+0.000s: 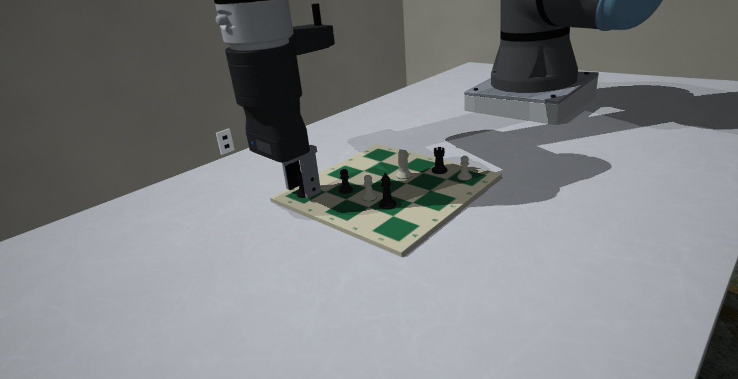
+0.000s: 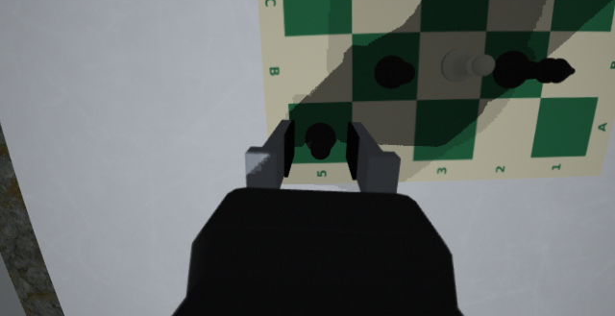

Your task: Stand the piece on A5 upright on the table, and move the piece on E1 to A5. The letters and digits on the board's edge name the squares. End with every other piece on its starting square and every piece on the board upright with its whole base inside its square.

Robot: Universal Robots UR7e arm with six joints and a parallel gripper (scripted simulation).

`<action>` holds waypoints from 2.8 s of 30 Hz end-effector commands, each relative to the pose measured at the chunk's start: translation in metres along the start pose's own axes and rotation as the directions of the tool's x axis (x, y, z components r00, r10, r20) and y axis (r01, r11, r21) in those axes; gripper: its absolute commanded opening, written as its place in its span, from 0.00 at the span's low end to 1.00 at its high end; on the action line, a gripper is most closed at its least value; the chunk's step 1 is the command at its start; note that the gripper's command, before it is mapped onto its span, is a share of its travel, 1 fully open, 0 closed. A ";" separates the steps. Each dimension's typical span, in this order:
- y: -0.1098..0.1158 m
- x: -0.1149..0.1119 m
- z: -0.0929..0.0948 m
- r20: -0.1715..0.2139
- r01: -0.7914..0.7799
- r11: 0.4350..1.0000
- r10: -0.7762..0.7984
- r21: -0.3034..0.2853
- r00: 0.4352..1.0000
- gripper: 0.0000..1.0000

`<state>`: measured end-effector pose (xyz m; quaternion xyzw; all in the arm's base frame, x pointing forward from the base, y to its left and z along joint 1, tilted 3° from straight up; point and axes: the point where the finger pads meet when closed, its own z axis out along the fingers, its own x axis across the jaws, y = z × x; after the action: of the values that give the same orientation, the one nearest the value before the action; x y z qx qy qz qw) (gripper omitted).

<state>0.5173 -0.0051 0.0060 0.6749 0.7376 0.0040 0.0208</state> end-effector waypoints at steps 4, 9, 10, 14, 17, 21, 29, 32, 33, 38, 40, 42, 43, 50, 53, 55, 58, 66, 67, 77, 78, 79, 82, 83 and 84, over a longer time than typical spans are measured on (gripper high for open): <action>0.000 0.000 -0.001 0.000 0.000 1.000 0.000 -0.002 1.000 0.00; 0.000 0.000 -0.001 0.000 0.000 1.000 0.000 -0.002 1.000 0.00; 0.000 0.000 -0.001 0.000 0.000 1.000 0.000 -0.002 1.000 0.00; 0.000 0.000 -0.001 0.000 0.000 1.000 0.000 -0.002 1.000 0.00; 0.000 0.000 -0.001 0.000 0.000 1.000 0.000 -0.002 1.000 0.00; 0.000 0.000 -0.001 0.000 0.000 1.000 0.000 -0.002 1.000 0.00; 0.000 0.000 -0.001 0.000 0.000 1.000 0.000 -0.002 1.000 0.00; 0.000 0.000 -0.001 0.000 0.000 1.000 0.000 -0.002 1.000 0.00; 0.000 0.000 -0.001 0.000 0.000 1.000 0.000 -0.002 1.000 0.00; 0.000 0.000 -0.004 0.000 0.000 1.000 0.000 -0.002 1.000 0.00; 0.000 0.000 -0.010 0.000 0.000 1.000 0.000 -0.002 1.000 0.00; 0.000 0.000 -0.020 0.000 0.000 1.000 0.000 -0.002 1.000 0.00; 0.000 0.000 -0.027 0.000 0.000 1.000 0.000 -0.002 1.000 0.00; 0.000 0.000 -0.065 0.000 0.000 1.000 0.000 -0.002 1.000 0.00; 0.000 0.000 -0.085 0.000 0.000 1.000 0.000 -0.002 1.000 0.00; 0.000 0.000 -0.094 0.000 0.000 1.000 0.000 -0.002 1.000 0.00; 0.000 0.000 -0.100 0.000 0.000 1.000 0.000 -0.002 1.000 0.00; 0.000 0.000 -0.101 0.000 0.000 1.000 0.000 -0.002 1.000 0.00; 0.000 0.000 -0.101 0.000 0.000 1.000 0.000 -0.002 1.000 0.00; 0.039 0.078 -0.097 0.000 0.029 1.000 -0.029 -0.002 1.000 0.00; 0.039 0.078 -0.097 0.000 0.029 1.000 -0.029 -0.002 1.000 0.00; 0.039 0.078 -0.097 0.000 0.029 1.000 -0.029 -0.002 1.000 0.00; 0.048 0.103 -0.095 0.000 0.037 0.999 -0.037 -0.002 0.999 0.00; 0.050 0.111 -0.095 0.000 0.040 0.999 -0.040 -0.002 0.999 0.00; 0.052 0.116 -0.094 0.000 0.042 0.999 -0.042 -0.002 0.999 0.00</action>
<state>0.5413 0.0789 0.1019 0.6633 0.7481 0.0056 0.0212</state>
